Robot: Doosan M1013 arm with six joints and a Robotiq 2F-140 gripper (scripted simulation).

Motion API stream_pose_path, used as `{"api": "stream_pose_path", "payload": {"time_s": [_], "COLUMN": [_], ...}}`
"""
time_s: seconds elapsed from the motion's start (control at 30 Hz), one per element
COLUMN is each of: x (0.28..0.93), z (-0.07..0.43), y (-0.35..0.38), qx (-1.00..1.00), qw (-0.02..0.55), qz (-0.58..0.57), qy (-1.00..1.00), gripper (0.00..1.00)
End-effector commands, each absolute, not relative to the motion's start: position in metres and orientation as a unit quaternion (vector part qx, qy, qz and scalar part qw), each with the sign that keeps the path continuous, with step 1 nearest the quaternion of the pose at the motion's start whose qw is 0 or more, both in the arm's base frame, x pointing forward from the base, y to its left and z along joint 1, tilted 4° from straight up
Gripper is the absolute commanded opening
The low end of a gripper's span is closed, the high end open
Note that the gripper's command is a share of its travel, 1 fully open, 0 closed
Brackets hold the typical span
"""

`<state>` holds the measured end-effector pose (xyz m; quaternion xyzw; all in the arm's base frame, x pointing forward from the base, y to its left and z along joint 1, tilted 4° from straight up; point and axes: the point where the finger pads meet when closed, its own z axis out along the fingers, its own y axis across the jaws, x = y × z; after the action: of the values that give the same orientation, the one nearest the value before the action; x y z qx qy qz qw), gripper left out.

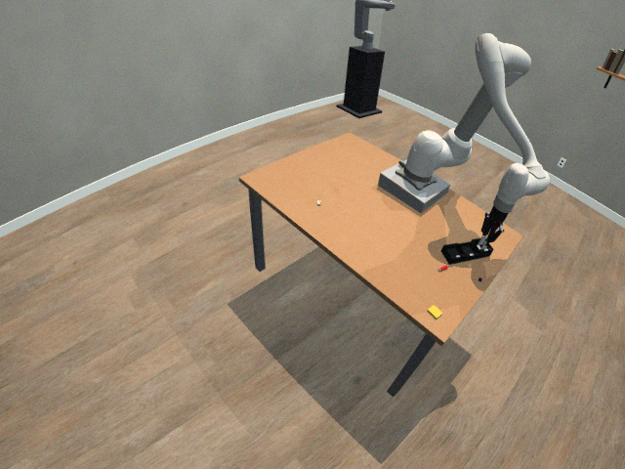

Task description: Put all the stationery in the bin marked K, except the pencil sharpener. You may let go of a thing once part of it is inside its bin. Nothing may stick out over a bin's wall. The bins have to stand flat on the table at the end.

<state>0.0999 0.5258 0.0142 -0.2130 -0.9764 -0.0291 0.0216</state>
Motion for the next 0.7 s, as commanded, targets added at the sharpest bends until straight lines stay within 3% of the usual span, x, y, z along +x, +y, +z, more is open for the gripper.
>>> {"api": "stream_pose_path", "payload": {"time_s": [0.0,0.67], "x": [0.0951,0.0929], "z": [0.0081,0.0079], "y": [0.5185,0.5142], "qx": [-0.212,-0.212], "qw": [0.023,0.023], "qz": [-0.026,-0.026], "qy": [-0.977,-0.977], "gripper": [0.2,0.2]}}
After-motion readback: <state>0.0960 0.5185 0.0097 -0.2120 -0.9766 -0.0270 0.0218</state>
